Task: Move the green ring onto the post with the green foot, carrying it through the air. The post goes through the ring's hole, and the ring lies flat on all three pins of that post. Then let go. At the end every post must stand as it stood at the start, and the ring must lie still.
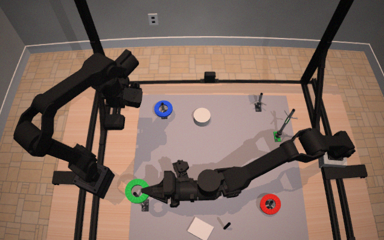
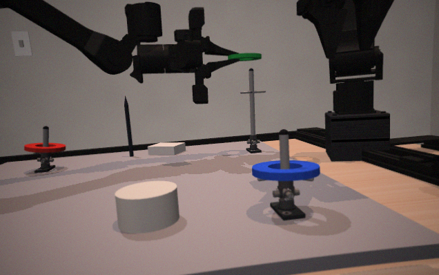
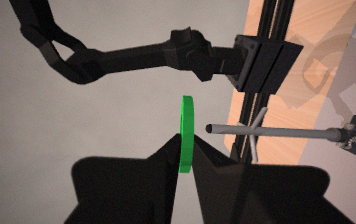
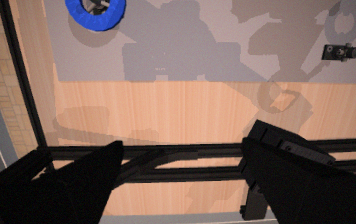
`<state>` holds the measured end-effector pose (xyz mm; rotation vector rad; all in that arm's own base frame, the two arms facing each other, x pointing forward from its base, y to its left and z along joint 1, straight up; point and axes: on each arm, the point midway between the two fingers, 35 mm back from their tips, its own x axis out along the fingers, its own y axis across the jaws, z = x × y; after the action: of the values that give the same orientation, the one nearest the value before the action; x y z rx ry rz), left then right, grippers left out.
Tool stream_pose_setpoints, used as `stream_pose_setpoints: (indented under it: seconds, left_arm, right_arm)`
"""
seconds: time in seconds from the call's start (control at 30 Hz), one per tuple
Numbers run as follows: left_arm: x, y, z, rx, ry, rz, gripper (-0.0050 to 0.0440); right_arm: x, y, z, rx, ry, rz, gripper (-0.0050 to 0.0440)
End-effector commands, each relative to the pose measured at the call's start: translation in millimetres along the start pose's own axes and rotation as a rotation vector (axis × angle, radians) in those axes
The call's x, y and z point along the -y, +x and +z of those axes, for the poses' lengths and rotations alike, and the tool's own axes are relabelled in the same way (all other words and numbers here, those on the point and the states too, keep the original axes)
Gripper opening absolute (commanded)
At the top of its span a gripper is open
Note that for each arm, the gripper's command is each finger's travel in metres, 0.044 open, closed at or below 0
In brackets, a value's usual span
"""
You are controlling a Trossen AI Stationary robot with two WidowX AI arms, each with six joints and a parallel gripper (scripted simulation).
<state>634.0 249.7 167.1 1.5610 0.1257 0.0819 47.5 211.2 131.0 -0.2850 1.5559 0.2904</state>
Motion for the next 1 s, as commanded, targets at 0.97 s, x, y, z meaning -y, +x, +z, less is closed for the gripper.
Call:
stream_pose_setpoints:
  seconds: [0.97]
  left_arm:
    - [-69.4,-81.0,63.9,0.011,-0.042,0.0,0.0]
  right_arm:
    - [0.5,-0.3,0.5,0.004,0.003,-0.004,0.04]
